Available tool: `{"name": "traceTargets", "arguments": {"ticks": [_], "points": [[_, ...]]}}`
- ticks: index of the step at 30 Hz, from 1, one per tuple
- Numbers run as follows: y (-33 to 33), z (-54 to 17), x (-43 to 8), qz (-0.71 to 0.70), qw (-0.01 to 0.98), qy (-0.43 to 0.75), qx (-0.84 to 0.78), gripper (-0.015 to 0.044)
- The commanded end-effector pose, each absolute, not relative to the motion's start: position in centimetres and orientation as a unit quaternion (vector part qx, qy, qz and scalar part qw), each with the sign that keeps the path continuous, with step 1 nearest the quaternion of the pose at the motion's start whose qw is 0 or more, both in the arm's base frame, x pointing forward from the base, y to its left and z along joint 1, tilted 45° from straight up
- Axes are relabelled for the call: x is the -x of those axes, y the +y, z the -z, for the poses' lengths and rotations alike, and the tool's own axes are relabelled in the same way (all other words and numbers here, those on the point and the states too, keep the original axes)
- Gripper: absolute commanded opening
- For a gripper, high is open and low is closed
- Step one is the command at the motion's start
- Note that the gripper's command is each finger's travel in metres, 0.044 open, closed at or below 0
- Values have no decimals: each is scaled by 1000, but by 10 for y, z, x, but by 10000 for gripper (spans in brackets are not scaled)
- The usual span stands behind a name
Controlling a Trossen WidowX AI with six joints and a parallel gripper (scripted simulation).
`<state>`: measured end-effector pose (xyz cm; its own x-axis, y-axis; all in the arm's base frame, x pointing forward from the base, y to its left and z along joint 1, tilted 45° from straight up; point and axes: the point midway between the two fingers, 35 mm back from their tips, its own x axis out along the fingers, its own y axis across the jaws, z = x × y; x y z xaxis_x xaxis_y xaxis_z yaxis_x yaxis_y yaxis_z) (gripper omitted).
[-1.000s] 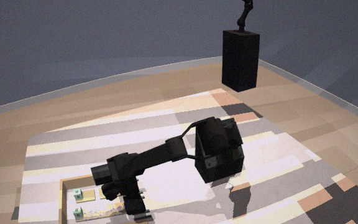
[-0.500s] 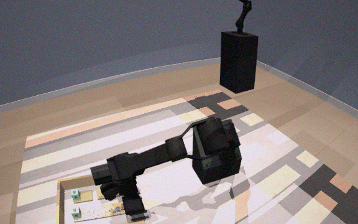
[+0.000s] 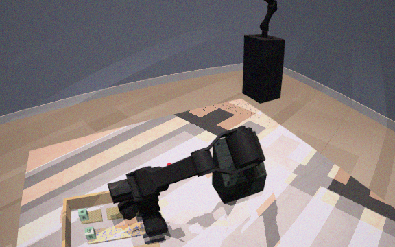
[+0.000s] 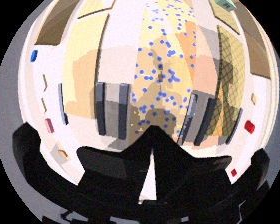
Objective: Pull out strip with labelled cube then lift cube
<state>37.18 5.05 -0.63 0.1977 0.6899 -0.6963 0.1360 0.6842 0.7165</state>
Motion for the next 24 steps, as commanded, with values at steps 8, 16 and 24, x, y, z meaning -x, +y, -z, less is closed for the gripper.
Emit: {"name": "traceTargets", "arguments": {"ticks": [8, 16, 24], "points": [[59, 11, -350, -198, 685, 611, -344, 0], [62, 11, -338, -198, 685, 611, -344, 0], [65, 12, -327, -198, 685, 611, -344, 0]]}}
